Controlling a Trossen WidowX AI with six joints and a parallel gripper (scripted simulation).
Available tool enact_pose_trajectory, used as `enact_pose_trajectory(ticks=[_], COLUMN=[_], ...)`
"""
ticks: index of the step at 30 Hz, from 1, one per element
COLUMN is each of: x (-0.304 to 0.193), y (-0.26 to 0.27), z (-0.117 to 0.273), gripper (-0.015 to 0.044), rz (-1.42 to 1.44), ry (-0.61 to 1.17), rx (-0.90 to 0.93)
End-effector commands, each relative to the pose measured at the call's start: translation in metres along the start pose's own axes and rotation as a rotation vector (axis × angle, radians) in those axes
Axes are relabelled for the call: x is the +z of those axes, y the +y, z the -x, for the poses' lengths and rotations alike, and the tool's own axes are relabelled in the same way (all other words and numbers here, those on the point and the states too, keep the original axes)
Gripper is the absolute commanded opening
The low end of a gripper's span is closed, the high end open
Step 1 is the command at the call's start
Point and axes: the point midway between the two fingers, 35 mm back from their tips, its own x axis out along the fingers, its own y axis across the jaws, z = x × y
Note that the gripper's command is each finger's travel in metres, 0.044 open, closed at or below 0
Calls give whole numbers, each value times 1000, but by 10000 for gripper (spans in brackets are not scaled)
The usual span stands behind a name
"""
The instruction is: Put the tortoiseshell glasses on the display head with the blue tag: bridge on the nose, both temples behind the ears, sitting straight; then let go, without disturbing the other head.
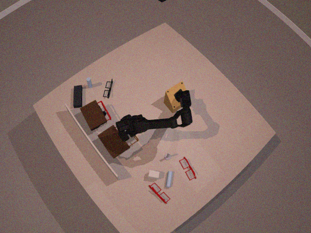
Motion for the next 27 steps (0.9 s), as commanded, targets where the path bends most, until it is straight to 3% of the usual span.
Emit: enact_pose_trajectory(ticks=[1, 27], x=[1, 0], y=[8, 36], z=[-1, -2], gripper=[0, 0], rz=[-4, -3], ry=[4, 4], rx=[1, 2])
